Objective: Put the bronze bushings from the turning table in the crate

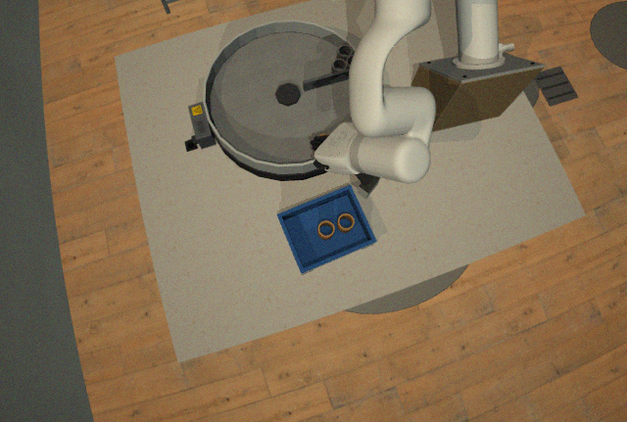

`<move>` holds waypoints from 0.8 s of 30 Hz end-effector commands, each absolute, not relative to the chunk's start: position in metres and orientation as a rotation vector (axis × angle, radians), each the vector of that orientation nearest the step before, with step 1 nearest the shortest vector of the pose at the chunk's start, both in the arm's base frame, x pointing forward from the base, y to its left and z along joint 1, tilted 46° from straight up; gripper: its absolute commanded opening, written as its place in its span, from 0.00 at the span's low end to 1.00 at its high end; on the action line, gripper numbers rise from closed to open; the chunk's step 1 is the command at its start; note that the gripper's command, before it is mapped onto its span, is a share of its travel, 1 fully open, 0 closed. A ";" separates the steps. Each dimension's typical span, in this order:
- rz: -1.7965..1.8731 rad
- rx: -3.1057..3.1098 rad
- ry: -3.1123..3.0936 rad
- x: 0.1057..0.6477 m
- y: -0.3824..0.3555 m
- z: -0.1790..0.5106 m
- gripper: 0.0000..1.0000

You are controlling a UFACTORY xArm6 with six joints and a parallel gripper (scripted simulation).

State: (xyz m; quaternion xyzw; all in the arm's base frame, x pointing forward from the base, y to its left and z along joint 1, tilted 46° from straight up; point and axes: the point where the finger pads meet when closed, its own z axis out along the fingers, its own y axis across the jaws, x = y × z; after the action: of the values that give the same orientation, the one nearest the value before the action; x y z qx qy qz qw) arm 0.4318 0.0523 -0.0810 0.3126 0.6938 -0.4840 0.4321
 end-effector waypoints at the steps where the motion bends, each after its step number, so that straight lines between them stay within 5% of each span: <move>1: -1.202 0.685 1.798 0.454 0.079 -0.110 0.00; 24: -1.148 0.343 2.022 0.515 0.162 -0.199 0.00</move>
State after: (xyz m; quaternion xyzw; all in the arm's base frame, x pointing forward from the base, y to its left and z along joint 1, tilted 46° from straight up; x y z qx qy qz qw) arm 0.5037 0.1492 -0.1873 0.1487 0.7884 -0.4511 0.3909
